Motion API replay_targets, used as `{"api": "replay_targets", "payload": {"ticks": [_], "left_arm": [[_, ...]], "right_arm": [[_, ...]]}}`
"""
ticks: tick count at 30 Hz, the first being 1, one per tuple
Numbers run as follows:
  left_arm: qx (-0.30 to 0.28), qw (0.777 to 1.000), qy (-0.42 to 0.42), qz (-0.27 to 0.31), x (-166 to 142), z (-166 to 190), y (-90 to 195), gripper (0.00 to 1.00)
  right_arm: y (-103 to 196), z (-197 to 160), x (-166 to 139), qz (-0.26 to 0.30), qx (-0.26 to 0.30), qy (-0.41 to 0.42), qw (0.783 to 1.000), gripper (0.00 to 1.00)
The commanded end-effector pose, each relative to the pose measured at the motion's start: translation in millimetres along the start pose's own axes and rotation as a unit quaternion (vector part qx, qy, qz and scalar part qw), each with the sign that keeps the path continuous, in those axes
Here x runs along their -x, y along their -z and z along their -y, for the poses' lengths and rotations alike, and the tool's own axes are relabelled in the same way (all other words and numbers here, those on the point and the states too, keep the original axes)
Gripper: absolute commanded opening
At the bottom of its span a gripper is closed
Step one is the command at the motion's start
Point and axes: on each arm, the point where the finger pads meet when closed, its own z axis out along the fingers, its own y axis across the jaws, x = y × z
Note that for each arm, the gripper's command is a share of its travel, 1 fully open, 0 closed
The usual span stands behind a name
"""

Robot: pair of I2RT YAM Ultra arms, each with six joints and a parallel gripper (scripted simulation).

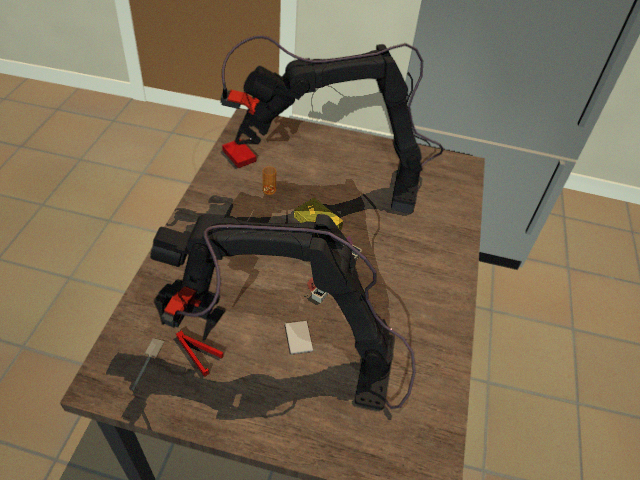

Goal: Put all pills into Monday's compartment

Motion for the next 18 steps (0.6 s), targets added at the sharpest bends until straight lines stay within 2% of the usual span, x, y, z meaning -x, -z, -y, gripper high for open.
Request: {"api": "replay_targets", "payload": {"ticks": [1,3,7,13,17,18], "left_arm": [[-0.005,1.0,0.002,0.001,1.8,1.3,3.3,1.0],[-0.005,1.0,0.002,0.001,1.8,1.3,3.3,1.0],[-0.044,0.998,-0.037,-0.009,-9.3,16.0,10.2,1.0],[-0.134,0.978,-0.157,-0.026,-61.6,33.1,48.9,1.0],[-0.192,0.953,-0.233,-0.032,-95.1,38.8,75.3,1.0],[-0.192,0.953,-0.233,-0.032,-95.1,38.8,75.3,1.0]], "right_arm": [[3.2,0.4,3.2,0.005,0.001,-0.002,1.0,1.0],[3.2,0.4,3.2,0.005,0.001,-0.002,1.0,1.0],[4.3,-2.4,5.3,0.014,0.017,-0.002,1.0,1.0],[2.8,2.1,-13.8,0.004,0.033,0.001,0.999,1.0],[2.2,4.1,-26.0,-0.002,0.043,0.004,0.999,1.0],[2.2,4.1,-26.0,-0.002,0.043,0.004,0.999,1.0]]}}
